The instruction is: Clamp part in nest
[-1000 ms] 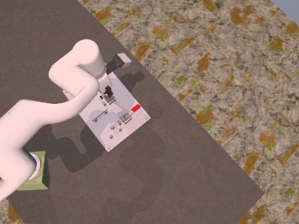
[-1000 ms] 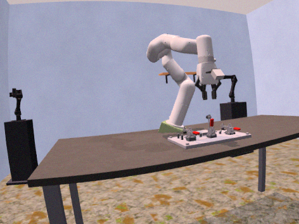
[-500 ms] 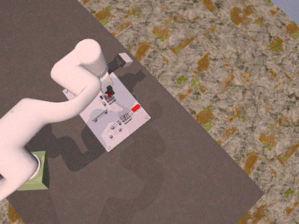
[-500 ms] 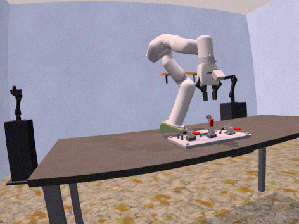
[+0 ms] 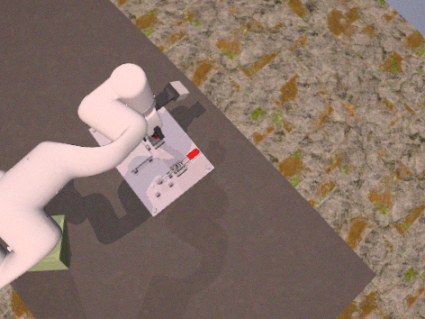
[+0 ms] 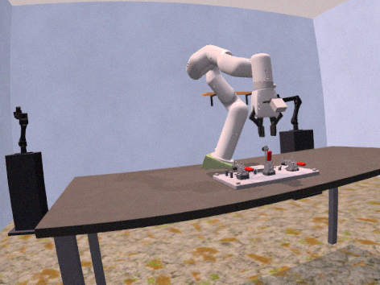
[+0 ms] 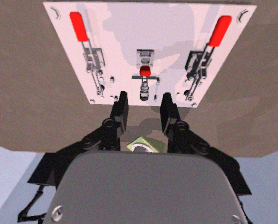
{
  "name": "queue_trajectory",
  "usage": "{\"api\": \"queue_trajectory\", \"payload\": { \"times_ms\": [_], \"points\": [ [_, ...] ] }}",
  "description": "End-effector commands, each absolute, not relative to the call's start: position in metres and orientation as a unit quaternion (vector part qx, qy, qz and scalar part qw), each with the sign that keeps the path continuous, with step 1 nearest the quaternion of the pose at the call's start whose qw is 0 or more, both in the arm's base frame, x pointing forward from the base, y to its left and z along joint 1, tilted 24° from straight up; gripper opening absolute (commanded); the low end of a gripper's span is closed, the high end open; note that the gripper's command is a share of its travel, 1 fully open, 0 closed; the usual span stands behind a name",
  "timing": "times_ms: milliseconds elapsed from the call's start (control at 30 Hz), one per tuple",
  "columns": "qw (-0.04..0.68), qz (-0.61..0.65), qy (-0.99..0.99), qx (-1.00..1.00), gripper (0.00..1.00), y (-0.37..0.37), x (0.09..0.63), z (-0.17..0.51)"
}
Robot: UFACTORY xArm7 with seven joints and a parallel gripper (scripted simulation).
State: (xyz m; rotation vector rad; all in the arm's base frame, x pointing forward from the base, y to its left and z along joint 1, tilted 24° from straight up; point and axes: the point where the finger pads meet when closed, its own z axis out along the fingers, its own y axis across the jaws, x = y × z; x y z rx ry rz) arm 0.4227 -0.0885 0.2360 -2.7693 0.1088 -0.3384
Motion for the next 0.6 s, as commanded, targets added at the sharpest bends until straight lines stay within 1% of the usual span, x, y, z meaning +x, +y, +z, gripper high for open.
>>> {"api": "queue_trajectory", "payload": {
  "times_ms": [0,200,567],
  "points": [
    [0.173,-0.121,0.039,-0.977,0.47,-0.083,0.429,0.219],
    [0.173,-0.121,0.039,-0.977,0.47,-0.076,0.434,0.201],
    [0.173,-0.121,0.039,-0.977,0.47,-0.071,0.438,0.187]
  ]
}}
